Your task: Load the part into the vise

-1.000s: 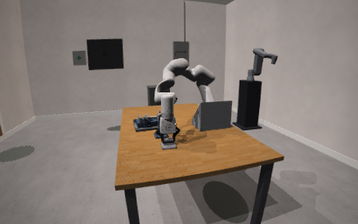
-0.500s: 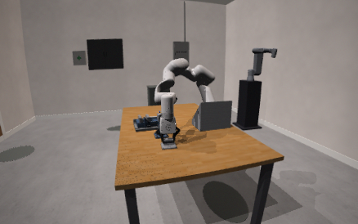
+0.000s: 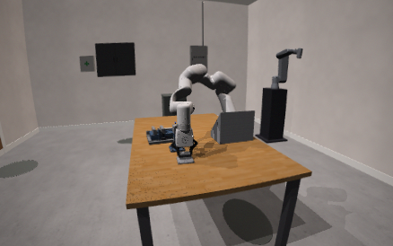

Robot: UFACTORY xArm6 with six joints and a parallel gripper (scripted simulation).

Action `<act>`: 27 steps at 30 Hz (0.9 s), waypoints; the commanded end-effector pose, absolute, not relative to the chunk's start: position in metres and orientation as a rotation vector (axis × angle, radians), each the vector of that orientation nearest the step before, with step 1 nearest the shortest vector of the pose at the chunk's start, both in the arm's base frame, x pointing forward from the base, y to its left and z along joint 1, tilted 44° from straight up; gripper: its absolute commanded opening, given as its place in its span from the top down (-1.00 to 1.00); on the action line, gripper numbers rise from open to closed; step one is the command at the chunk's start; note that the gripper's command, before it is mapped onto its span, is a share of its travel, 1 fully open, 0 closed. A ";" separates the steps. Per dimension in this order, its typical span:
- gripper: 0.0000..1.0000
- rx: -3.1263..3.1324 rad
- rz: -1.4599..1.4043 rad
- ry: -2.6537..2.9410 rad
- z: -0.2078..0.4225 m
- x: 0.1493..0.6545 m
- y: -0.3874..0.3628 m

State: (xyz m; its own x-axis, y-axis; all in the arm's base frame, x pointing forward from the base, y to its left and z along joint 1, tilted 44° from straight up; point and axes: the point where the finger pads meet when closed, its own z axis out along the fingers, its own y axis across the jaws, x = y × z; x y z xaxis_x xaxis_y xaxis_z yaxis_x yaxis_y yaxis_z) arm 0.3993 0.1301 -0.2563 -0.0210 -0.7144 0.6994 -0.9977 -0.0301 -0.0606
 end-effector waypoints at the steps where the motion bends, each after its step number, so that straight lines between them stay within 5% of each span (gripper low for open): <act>1: 1.00 1.795 0.797 -1.785 -0.255 0.400 0.132; 27: 1.00 1.795 0.797 -1.785 -0.230 0.398 0.157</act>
